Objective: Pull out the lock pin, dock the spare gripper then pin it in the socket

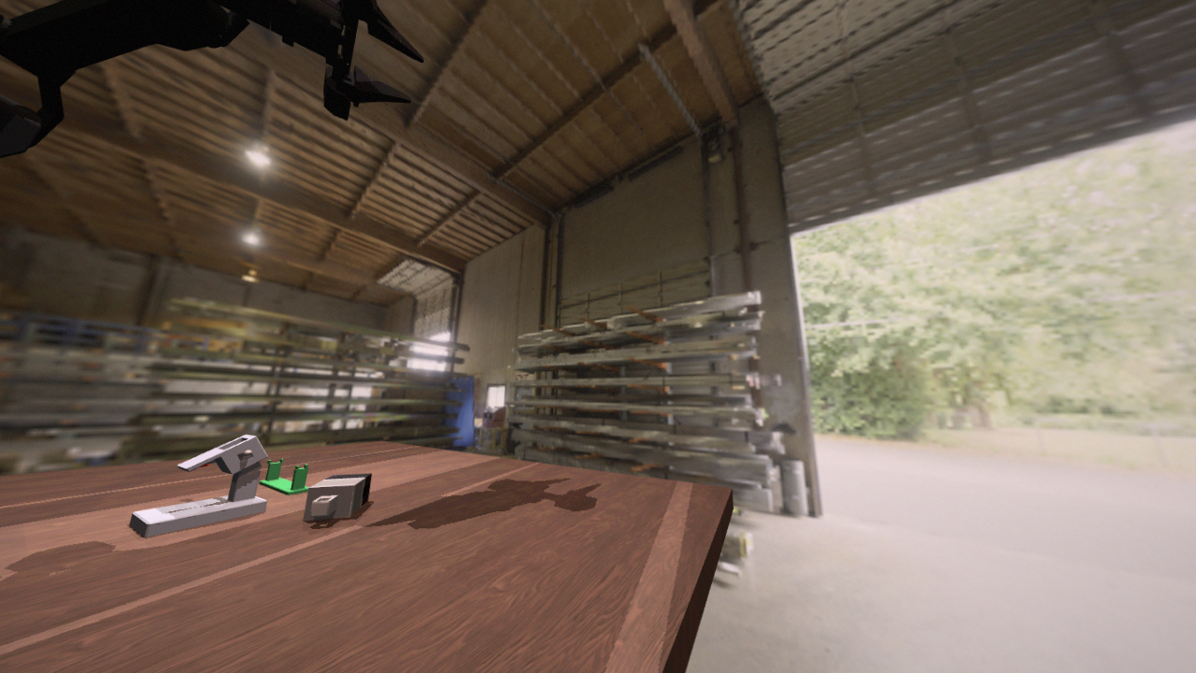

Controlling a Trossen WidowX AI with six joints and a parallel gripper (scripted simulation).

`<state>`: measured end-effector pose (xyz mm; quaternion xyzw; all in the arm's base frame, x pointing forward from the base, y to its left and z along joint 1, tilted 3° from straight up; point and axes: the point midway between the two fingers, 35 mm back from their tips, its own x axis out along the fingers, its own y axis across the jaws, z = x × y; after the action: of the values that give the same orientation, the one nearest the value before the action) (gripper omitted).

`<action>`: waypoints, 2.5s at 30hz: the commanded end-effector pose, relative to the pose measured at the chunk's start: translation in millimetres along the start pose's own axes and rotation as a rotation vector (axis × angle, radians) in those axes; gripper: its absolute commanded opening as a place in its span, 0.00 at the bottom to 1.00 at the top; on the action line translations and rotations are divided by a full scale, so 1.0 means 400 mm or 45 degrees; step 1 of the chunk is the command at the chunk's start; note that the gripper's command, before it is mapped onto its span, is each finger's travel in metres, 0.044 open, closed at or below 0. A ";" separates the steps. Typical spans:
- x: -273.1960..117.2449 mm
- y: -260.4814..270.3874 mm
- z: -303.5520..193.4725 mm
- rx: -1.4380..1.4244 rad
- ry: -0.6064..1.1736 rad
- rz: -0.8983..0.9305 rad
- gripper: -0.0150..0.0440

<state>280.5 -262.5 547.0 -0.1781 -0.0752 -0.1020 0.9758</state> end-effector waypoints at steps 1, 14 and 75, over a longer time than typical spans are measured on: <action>0.065 0.075 -0.072 0.022 0.082 0.073 0.76; 0.187 0.534 -0.354 -0.110 0.517 0.565 0.76; -0.430 1.327 -0.880 -1.428 0.910 2.160 0.76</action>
<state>273.4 126.5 18.7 -0.5535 0.4161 0.5434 0.4745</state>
